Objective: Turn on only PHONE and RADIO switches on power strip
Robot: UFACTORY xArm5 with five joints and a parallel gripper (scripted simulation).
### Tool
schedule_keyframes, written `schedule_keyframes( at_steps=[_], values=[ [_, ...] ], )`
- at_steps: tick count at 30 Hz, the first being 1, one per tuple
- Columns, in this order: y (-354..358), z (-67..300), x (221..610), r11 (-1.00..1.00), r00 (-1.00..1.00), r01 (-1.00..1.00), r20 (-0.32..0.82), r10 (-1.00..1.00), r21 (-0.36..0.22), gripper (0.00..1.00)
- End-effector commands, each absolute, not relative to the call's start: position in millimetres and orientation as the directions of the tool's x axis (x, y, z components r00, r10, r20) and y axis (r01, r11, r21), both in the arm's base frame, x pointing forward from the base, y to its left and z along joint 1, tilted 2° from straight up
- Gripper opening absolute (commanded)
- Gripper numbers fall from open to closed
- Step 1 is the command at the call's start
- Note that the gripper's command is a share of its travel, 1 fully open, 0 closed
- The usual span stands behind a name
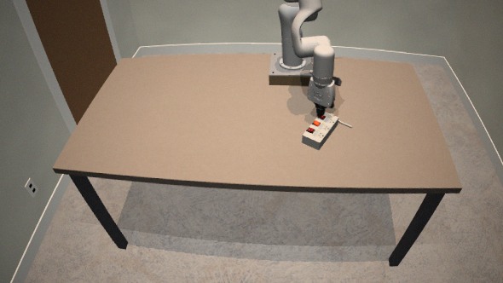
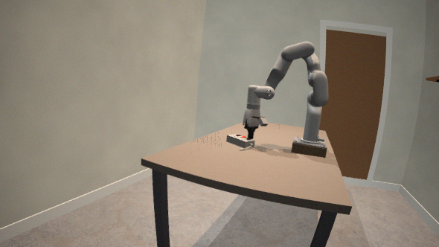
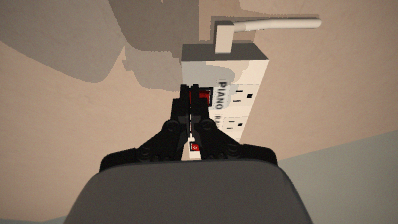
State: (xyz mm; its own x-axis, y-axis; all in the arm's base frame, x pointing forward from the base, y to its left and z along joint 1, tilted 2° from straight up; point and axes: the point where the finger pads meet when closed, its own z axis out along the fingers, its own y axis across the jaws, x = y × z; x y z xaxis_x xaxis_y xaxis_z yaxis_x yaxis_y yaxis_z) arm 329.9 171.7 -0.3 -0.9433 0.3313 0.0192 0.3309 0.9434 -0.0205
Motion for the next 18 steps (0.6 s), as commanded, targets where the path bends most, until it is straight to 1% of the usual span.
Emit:
schedule_keyframes(
  at_steps=[1, 10, 18],
  values=[
    [173, 11, 332, 0.943, -0.943, 0.333, 0.014, 0.333, -0.015, 0.00],
    [173, 34, 333, 0.943, -0.943, 0.333, 0.014, 0.333, -0.015, 0.00],
    [173, 36, 333, 0.943, -0.943, 0.333, 0.014, 0.333, -0.015, 0.00]
  ],
)
